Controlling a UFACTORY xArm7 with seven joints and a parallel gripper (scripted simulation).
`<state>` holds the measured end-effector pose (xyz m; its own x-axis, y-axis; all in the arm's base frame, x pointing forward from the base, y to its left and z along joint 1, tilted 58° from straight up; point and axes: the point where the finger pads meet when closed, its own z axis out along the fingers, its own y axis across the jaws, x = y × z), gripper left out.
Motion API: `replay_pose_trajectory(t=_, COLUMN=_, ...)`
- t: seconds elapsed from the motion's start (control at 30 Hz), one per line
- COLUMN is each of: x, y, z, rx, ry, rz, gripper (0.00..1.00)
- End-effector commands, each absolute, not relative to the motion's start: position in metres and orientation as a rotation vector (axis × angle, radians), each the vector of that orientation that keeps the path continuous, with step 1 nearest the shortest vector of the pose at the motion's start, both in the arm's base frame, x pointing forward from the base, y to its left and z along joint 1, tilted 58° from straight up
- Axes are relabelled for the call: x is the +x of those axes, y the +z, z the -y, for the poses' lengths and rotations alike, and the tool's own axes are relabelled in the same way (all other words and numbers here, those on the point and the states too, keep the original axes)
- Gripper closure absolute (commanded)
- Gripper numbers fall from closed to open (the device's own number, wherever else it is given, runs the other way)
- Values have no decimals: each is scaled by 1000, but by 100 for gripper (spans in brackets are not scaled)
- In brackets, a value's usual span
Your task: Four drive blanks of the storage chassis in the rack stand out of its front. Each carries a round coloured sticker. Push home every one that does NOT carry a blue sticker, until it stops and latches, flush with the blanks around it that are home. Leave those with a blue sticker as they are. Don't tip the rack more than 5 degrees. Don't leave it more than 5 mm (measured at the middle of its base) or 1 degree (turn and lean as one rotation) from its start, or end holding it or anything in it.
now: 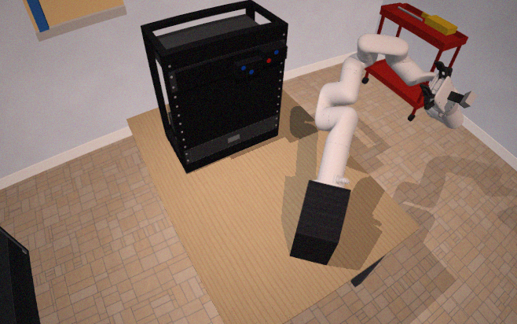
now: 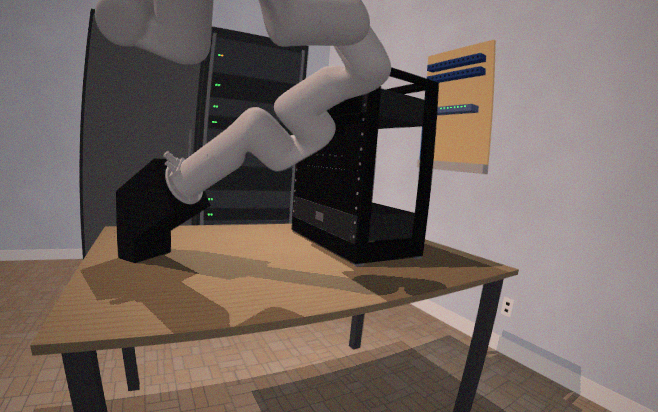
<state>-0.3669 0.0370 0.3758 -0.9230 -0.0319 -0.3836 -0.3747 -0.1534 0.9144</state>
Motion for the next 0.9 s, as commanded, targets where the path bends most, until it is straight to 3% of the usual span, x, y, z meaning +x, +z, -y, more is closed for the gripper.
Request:
replay_pose_trajectory(t=0.0, x=-357, y=369, z=-79, rx=-375, ry=2119, rz=-1812, gripper=0)
replay_pose_trajectory(t=0.87, x=-248, y=343, z=-229, rx=-73, ry=1797, rz=-1506, gripper=0)
